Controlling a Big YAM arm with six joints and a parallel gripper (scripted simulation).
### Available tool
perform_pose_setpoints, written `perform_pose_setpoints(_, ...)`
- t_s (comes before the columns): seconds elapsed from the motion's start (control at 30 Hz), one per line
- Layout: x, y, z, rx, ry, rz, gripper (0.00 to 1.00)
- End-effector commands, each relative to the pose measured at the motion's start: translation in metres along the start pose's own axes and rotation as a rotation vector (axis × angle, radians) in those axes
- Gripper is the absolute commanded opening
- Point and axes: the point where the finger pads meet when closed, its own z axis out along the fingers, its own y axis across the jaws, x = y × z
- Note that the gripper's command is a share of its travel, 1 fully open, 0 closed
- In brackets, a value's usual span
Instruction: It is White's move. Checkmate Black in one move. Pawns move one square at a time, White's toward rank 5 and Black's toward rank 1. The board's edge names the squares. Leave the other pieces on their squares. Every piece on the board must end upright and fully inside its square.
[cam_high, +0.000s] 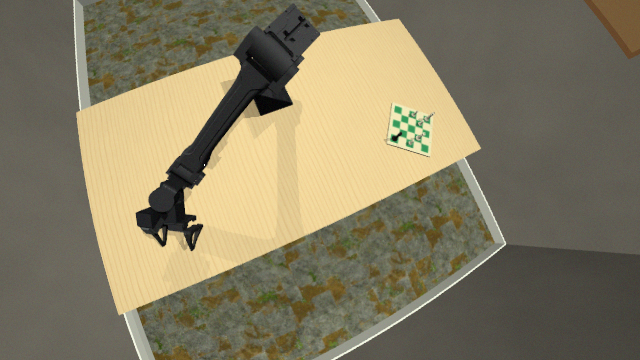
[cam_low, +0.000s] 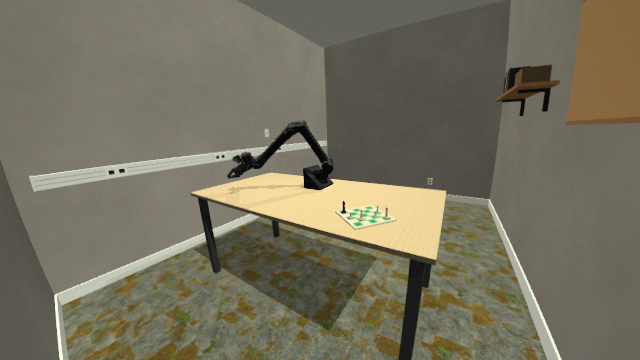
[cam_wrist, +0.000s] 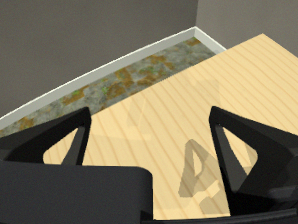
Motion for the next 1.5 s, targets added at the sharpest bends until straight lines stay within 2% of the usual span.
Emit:
perform_pose_setpoints(0.0,-0.008,0.001,-0.001,-0.002,-0.012,-0.005,1.00)
perform_pose_setpoints(0.53,-0.008,0.001,-0.001,-0.002,-0.012,-0.005,1.00)
perform_pose_setpoints(0.6,-0.023,0.009,0.004,-0.014,-0.026,-0.031,1.00)
perform_pose_setpoints(0.67,-0.040,0.028,0.011,-0.033,-0.034,-0.073,1.00)
perform_pose_setpoints(0.77,-0.044,0.050,0.019,-0.047,-0.007,-0.127,1.00)
perform_pose_setpoints(0.87,-0.041,0.078,0.026,-0.074,0.044,-0.234,1.00)
perform_pose_setpoints(0.93,-0.048,0.090,0.031,-0.069,0.042,-0.234,1.00)
perform_pose_setpoints(1.03,-0.046,0.124,0.037,-0.100,0.090,-0.339,1.00)
perform_pose_setpoints(1.1,-0.046,0.124,0.037,-0.100,0.090,-0.339,1.00)
perform_pose_setpoints(1.13,-0.050,0.159,0.046,-0.118,0.117,-0.401,1.00)
perform_pose_setpoints(1.17,-0.045,0.174,0.045,-0.141,0.147,-0.468,1.00)
perform_pose_setpoints(1.23,-0.051,0.194,0.052,-0.141,0.147,-0.468,1.00)
perform_pose_setpoints(1.27,-0.045,0.209,0.049,-0.167,0.177,-0.541,1.00)
perform_pose_setpoints(1.3,-0.048,0.221,0.053,-0.167,0.177,-0.541,1.00)
perform_pose_setpoints(1.33,-0.041,0.237,0.050,-0.196,0.209,-0.619,1.00)
perform_pose_setpoints(1.4,-0.045,0.262,0.055,-0.196,0.209,-0.619,1.00)
perform_pose_setpoints(1.43,-0.037,0.278,0.051,-0.230,0.242,-0.702,1.00)
perform_pose_setpoints(1.47,-0.039,0.291,0.053,-0.230,0.242,-0.702,1.00)
